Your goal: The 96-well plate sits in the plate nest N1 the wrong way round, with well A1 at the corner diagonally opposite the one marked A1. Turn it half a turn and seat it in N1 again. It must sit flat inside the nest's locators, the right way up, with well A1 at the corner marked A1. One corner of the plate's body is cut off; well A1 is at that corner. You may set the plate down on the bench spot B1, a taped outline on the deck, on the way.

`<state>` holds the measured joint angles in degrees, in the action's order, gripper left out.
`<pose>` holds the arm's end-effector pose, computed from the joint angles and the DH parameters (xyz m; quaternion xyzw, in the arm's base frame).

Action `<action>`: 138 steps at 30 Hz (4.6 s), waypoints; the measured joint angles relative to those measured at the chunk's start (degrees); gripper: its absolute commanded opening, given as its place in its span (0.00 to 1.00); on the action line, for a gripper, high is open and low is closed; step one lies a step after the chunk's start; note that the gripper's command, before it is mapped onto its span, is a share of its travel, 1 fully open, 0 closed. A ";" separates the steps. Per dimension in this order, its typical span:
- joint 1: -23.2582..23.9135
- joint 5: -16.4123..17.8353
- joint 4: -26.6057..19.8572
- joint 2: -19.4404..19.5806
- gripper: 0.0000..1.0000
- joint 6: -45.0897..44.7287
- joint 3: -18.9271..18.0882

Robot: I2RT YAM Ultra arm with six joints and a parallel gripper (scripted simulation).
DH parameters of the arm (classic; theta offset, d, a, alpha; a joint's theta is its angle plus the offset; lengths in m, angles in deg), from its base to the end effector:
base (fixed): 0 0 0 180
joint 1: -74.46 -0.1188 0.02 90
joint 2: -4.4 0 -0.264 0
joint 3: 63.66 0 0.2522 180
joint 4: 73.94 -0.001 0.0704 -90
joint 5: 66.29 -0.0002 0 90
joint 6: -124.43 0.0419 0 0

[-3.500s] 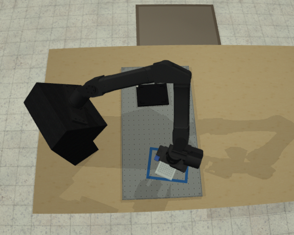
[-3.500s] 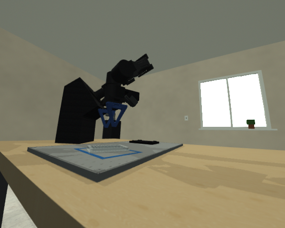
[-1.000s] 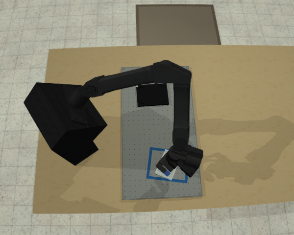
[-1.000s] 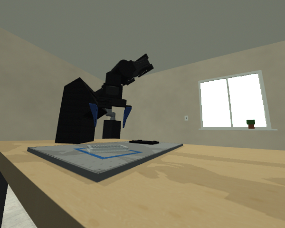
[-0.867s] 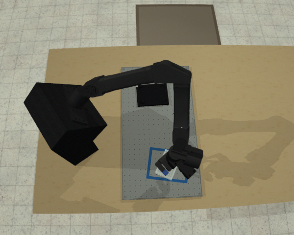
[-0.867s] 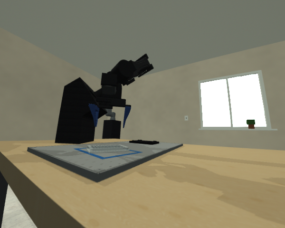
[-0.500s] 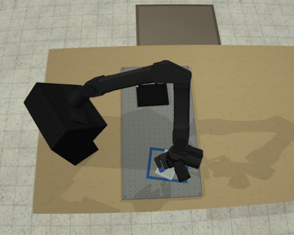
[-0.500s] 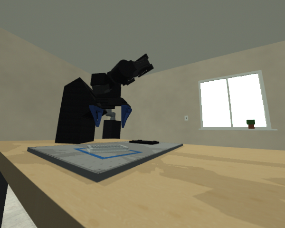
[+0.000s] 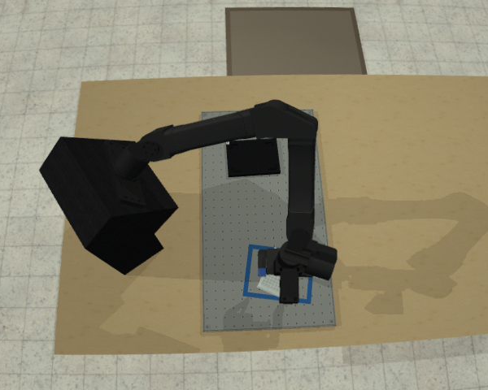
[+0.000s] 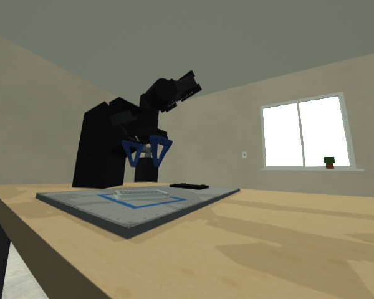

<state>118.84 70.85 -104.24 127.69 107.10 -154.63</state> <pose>0.3247 -0.2734 0.1167 0.7101 0.5457 0.4297 0.1154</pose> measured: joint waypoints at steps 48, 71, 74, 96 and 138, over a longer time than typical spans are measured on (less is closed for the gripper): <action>0.00 0.00 0.00 0.00 1.00 23.12 0.00; -3.28 -1.16 5.07 3.72 1.00 26.82 -0.96; -3.78 -1.40 5.88 4.39 1.00 27.41 -1.20; -6.45 -2.99 10.64 8.55 1.00 30.97 -3.17; -7.61 -3.80 12.74 10.51 0.00 32.57 -4.17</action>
<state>111.23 67.04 -91.49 138.20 139.67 -158.80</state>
